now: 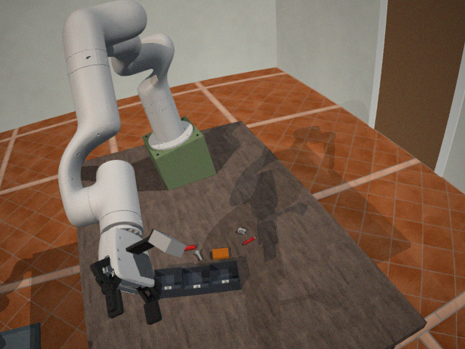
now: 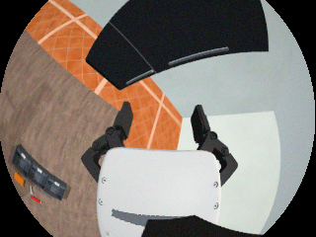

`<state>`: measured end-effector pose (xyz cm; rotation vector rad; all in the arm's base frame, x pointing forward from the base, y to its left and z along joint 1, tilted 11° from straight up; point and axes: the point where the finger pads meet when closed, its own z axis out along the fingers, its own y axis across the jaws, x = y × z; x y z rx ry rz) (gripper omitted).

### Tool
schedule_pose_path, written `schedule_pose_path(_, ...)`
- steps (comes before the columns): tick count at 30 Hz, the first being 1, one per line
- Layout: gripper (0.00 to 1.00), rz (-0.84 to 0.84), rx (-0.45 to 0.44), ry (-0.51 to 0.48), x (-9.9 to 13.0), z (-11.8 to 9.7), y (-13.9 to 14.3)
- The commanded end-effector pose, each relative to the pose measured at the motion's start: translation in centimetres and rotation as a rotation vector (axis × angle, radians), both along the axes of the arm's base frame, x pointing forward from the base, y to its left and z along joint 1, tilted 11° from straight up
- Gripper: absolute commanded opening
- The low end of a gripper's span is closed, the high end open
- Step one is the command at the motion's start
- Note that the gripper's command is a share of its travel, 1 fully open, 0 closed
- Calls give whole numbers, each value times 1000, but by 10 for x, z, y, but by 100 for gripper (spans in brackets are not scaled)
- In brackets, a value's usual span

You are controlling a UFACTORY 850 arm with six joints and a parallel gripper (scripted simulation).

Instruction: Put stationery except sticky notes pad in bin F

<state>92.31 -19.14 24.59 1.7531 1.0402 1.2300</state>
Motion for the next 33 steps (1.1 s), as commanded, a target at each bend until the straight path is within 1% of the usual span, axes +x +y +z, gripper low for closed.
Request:
schedule_pose_path(1,100,0,-1,-3,1,2,0)
schedule_pose_path(17,100,0,-1,-3,1,2,0)
schedule_pose_path(18,7,0,-1,-3,1,-6,-1)
schedule_pose_path(32,7,0,-1,-3,3,-121,-23)
schedule_pose_path(33,7,0,-1,-3,3,-121,-23)
